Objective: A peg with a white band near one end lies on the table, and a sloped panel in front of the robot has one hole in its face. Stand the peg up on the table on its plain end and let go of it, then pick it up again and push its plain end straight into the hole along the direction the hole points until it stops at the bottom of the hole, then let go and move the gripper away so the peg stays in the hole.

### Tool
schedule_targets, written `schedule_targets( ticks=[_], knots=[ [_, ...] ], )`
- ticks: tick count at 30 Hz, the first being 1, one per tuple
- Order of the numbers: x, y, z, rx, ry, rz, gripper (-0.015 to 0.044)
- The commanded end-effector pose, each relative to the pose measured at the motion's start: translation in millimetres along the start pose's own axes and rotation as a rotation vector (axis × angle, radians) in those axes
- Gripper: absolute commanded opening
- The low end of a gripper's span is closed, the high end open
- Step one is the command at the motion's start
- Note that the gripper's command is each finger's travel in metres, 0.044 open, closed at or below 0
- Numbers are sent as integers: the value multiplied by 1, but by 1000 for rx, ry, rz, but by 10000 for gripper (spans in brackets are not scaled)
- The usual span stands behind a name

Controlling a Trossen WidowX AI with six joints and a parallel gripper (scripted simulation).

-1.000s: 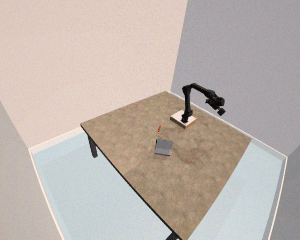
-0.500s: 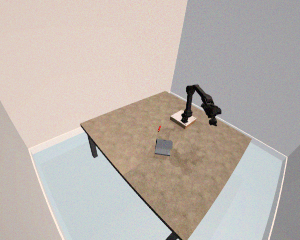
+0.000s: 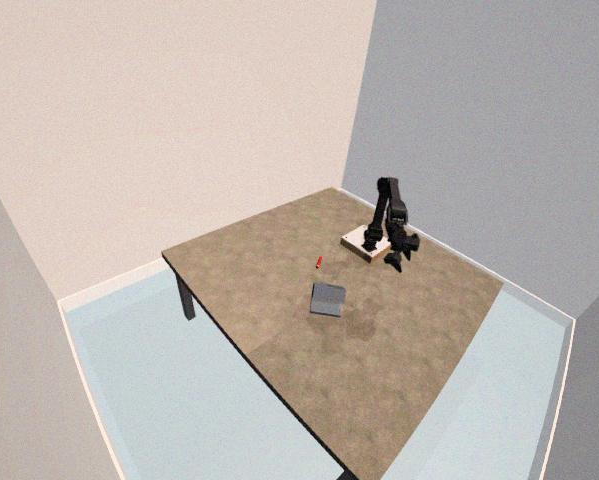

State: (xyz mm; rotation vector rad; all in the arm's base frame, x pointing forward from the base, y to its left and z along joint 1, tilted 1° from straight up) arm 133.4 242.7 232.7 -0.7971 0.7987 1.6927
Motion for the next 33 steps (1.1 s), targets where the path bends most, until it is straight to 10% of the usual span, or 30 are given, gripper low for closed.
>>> schedule_targets(
  ticks=[1,33],
  knots=[
    [-9,-30,-23,121,30,-85,440],
    [-102,-119,-283,1038,396,-483,440]
  ],
)
Point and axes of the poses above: the point midway between the two fingers, 35 mm back from their tips, its own x axis out along the fingers, its own y axis across the jaws, z = x × y, the point moved 6 cm from there along -x, back along the fingers, and after that the axes turned 6 degrees about x, right-handed, at the moved point
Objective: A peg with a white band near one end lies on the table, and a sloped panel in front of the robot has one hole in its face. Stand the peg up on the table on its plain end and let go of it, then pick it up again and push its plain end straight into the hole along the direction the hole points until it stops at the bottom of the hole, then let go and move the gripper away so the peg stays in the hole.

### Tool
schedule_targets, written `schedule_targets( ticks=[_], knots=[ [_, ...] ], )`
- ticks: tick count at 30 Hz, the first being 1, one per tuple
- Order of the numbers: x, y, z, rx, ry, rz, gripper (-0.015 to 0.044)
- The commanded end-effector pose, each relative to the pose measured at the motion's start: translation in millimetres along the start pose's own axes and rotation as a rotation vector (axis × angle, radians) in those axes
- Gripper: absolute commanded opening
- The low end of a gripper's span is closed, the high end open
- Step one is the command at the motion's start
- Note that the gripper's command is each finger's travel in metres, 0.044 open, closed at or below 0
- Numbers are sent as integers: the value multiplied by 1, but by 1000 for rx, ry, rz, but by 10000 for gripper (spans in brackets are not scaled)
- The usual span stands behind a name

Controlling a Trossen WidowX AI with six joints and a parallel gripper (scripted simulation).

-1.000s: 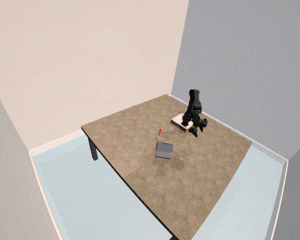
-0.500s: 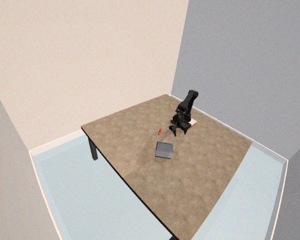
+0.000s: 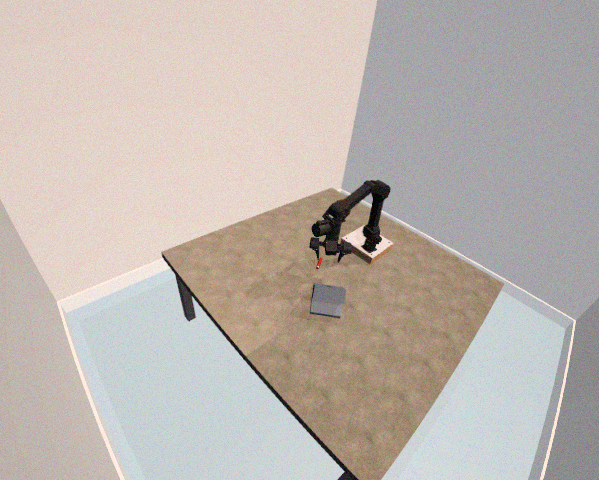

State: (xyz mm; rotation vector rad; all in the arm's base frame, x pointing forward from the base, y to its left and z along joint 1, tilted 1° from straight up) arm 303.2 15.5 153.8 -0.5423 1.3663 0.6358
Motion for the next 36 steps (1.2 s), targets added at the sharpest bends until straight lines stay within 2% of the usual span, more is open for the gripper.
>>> schedule_targets(
  ticks=[1,10,36],
  knots=[
    [8,-31,-29,125,75,-34,440],
    [11,-41,-39,164,99,-42,440],
    [53,-44,-42,164,99,-42,440]
  ],
)
Point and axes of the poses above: the point midway between the two fingers, 35 mm back from their tips, its own x axis out along the fingers, its own y axis across the jaws, z = x × y, the point moved 6 cm from there along -x, back along the fingers, and after that the axes turned 6 degrees about x, right-handed, at the moved point
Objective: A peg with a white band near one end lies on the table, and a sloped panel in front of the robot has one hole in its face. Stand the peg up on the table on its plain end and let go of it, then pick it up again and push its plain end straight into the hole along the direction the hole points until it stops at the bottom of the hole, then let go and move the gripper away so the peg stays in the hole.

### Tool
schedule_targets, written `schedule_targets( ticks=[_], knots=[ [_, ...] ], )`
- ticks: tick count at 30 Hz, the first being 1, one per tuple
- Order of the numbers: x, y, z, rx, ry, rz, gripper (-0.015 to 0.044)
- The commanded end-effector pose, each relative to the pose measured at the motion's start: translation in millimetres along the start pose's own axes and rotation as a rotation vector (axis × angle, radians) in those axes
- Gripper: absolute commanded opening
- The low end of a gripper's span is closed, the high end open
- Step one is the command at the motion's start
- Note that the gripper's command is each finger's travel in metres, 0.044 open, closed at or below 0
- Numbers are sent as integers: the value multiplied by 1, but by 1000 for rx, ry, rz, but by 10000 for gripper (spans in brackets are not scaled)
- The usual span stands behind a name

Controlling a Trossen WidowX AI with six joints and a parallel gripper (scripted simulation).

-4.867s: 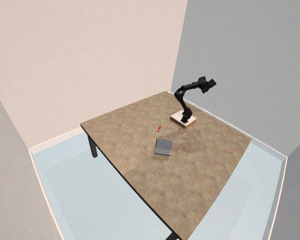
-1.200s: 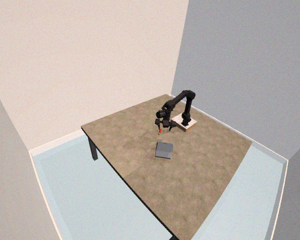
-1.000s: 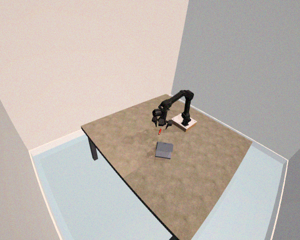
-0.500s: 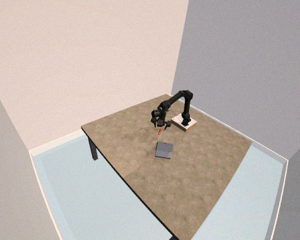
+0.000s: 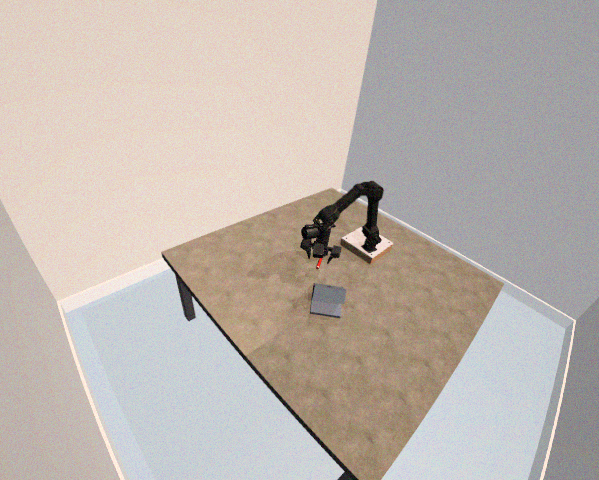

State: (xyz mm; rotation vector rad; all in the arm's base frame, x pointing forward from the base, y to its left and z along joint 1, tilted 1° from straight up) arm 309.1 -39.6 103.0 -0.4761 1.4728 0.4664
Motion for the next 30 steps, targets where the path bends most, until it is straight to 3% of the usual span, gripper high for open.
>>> schedule_targets(
  ticks=[1,22,30],
  knots=[
    [9,1,-1,4,8,1,440],
    [40,2,-3,4,8,1,440],
    [40,2,-3,4,8,1,230]
  ],
)
Point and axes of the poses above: the point midway between the two fingers, 35 mm back from their tips, its own x axis out along the fingers, its own y axis across the jaws, z = x × y, the point moved 6 cm from there along -x, back along the fingers, and after that the axes turned 6 degrees about x, right-handed, at the moved point
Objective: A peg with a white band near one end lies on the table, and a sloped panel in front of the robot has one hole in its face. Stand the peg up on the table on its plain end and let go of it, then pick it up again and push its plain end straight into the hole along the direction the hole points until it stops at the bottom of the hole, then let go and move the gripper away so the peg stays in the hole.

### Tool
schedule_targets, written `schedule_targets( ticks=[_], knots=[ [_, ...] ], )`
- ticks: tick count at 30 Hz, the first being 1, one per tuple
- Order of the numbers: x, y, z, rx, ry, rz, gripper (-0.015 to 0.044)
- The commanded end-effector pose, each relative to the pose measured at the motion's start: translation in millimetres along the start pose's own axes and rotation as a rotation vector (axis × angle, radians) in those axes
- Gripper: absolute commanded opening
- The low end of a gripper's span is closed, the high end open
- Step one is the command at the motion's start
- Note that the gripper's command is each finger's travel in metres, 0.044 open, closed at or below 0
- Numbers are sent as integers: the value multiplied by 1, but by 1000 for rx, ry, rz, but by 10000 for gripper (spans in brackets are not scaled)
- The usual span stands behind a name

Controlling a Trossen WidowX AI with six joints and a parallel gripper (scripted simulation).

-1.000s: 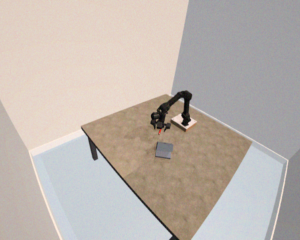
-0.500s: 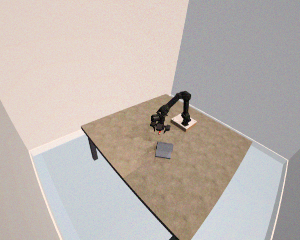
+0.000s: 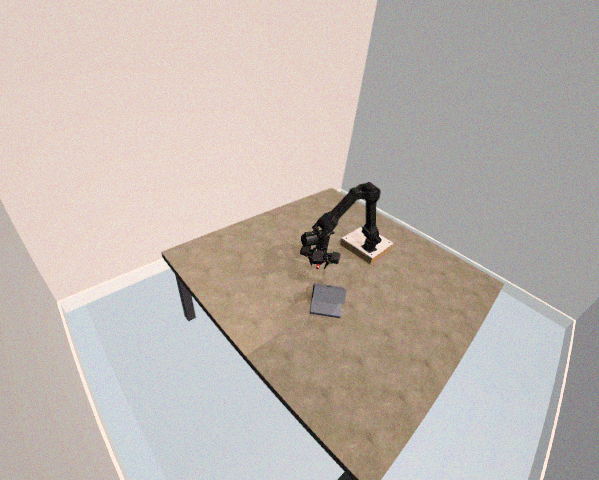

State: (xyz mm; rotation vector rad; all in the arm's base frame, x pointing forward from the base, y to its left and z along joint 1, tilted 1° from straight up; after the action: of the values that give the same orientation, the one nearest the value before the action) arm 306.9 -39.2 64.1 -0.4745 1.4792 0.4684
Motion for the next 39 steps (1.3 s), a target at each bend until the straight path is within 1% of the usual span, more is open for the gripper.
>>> schedule_targets(
  ticks=[1,4,5,16,25,31,39],
  knots=[
    [1,0,0,4,3,-3,204],
    [1,0,0,4,3,-3,125],
    [1,0,0,4,3,-3,110],
    [1,0,0,4,3,-3,110],
    [1,0,0,4,3,-3,51],
    [1,0,0,3,0,-2,51],
    [-4,-1,-7,0,-67,7,51]
  ],
)
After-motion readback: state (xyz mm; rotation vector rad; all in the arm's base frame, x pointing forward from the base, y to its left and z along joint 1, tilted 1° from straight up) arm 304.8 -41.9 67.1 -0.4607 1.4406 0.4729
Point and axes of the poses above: the point midway between the two fingers, 35 mm back from their tips, its own x axis out along the fingers, its own y axis across the jaws, z = x × y, the point moved 6 cm from there along -x, back along the fingers, and after that the axes turned 6 degrees about x, right-handed, at the moved point
